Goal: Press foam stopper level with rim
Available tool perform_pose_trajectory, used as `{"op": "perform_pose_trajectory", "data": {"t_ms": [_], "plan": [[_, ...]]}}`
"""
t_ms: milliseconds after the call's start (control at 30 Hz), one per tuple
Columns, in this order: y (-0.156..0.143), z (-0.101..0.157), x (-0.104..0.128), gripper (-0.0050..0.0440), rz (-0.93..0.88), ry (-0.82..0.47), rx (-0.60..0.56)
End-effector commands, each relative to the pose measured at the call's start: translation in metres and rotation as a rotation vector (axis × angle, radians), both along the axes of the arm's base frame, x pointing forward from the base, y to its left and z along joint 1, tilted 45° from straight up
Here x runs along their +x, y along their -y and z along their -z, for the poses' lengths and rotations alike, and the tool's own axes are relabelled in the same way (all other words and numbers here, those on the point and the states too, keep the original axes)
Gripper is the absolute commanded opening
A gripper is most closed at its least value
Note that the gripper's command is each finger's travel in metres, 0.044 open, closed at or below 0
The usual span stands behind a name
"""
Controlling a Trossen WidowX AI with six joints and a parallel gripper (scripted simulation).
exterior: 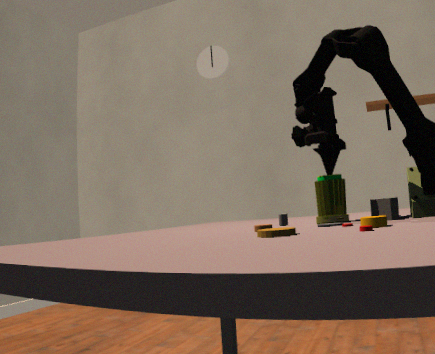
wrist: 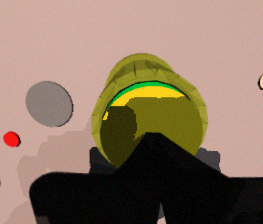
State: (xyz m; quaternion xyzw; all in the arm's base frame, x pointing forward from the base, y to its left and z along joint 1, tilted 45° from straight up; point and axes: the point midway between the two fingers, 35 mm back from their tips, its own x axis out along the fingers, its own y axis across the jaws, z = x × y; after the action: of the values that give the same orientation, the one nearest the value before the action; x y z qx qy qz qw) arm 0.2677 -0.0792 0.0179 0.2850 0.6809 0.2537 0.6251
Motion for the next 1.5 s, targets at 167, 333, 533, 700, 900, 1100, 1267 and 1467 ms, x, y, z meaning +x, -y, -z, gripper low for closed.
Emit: {"op": "perform_pose_trajectory", "data": {"t_ms": [167,333,533,700,900,1100,1267,1467], "plan": [[-0.0023,0.0006,-0.0005,0.0,-0.001,-0.004,0.003],[-0.0027,0.0009,-0.0006,0.0,-0.001,-0.004,0.003],[-0.0032,0.0014,-0.0007,0.0,-0.001,-0.004,0.003],[-0.0034,0.0016,-0.0008,0.0,-0.001,-0.004,0.003],[-0.0039,0.0021,-0.0009,0.0,-0.001,-0.004,0.003],[-0.0042,0.0024,-0.0009,0.0,-0.001,-0.004,0.003],[-0.0045,0.0026,-0.0009,0.0,-0.001,-0.004,0.003],[-0.005,0.0031,-0.001,0.0,-0.001,-0.004,0.002]]}}
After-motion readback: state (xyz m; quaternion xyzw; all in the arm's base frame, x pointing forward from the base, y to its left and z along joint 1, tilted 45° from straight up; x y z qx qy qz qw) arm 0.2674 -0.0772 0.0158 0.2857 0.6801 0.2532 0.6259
